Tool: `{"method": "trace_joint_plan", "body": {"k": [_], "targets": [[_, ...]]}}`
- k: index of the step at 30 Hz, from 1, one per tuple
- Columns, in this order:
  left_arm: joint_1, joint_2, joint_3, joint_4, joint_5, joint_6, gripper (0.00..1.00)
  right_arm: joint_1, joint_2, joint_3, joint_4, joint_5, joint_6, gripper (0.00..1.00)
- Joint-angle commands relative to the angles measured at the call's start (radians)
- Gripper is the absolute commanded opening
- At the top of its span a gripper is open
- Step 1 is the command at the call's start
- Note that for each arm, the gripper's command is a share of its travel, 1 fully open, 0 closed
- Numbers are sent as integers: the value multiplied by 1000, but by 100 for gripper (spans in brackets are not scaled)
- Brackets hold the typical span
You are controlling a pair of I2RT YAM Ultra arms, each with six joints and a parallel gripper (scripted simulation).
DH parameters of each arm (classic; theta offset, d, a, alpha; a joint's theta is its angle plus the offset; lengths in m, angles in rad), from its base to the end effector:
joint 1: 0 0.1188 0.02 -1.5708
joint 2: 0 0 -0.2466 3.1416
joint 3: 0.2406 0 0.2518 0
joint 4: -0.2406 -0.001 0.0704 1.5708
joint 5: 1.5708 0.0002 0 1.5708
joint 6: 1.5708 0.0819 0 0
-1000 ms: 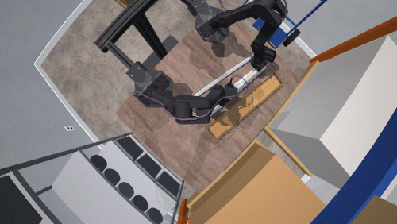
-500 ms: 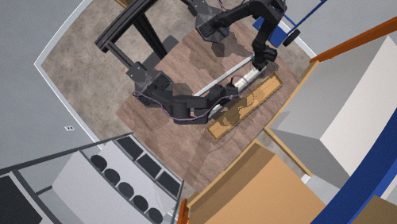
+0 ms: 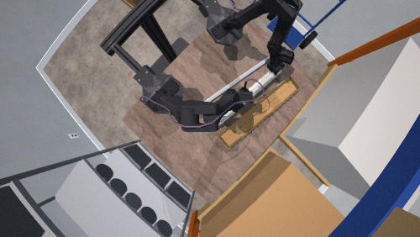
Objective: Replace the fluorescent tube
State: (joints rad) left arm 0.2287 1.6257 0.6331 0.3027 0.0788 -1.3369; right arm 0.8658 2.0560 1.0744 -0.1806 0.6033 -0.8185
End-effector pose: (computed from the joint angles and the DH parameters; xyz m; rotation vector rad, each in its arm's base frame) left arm 0.3271 0.0705 0.0961 -1.6254 1.6958 -0.6612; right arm 0.2779 0.2564 0.0404 -1.8372 1.8655 -0.8000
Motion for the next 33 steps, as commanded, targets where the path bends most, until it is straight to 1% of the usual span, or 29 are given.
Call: {"method": "trace_joint_plan", "body": {"k": [1, 8, 11, 12, 13, 14, 15, 19, 20, 21, 22, 24, 28, 29, 30, 31, 33], "targets": [[-6, -27, 1, -18, -14, -5, 11, 24, -39, 32, -19, 7, 13, 11], [-1, -45, 11, -45, -15, -2, 11, 28, -51, 37, -36, -1, 18, 11], [-1, -29, 12, -42, -15, -1, 11, 29, -54, 37, -33, -3, 18, 11], [-2, -49, 20, -39, -16, 7, 11, 30, -55, 37, -33, -3, 18, 11], [-1, -40, 16, -41, -15, 2, 11, 30, -56, 37, -33, -3, 18, 11], [-1, -40, 16, -41, -15, 2, 11, 29, -55, 35, 5, -1, 5, 11], [-3, -33, 30, -42, -15, 2, 11, 29, -56, 36, -7, -6, 16, 11], [-7, -18, 18, -42, -15, 1, 11, 28, -57, 38, -13, -7, 16, 11], [-6, -13, 28, -45, -16, -2, 11, 17, -34, 34, -26, -8, -6, 11], [-17, 1, 38, -46, -16, -4, 11, 11, -39, 44, -32, -9, -8, 11], [-16, -3, 34, -48, -17, -3, 11, -9, -22, 39, -32, -10, -10, 11], [-6, -22, 33, -46, -16, 3, 11, 21, -11, 41, -10, -9, 1, 11], [-11, 4, 39, -47, -7, 1, 11, -4, -27, 49, -13, -9, -9, 11], [-10, -22, 19, -46, -1, 2, 11, 4, -28, 40, -7, -9, -9, 11], [-12, -25, 24, -47, -3, 2, 11, 9, -21, 46, -11, -10, 9, 11], [-15, -15, 45, -48, -11, 1, 11, 4, -12, 50, -18, -11, 7, 11], [-18, 6, 44, -51, -12, -2, 11, -11, -20, 46, -32, -11, -12, 11]]}}
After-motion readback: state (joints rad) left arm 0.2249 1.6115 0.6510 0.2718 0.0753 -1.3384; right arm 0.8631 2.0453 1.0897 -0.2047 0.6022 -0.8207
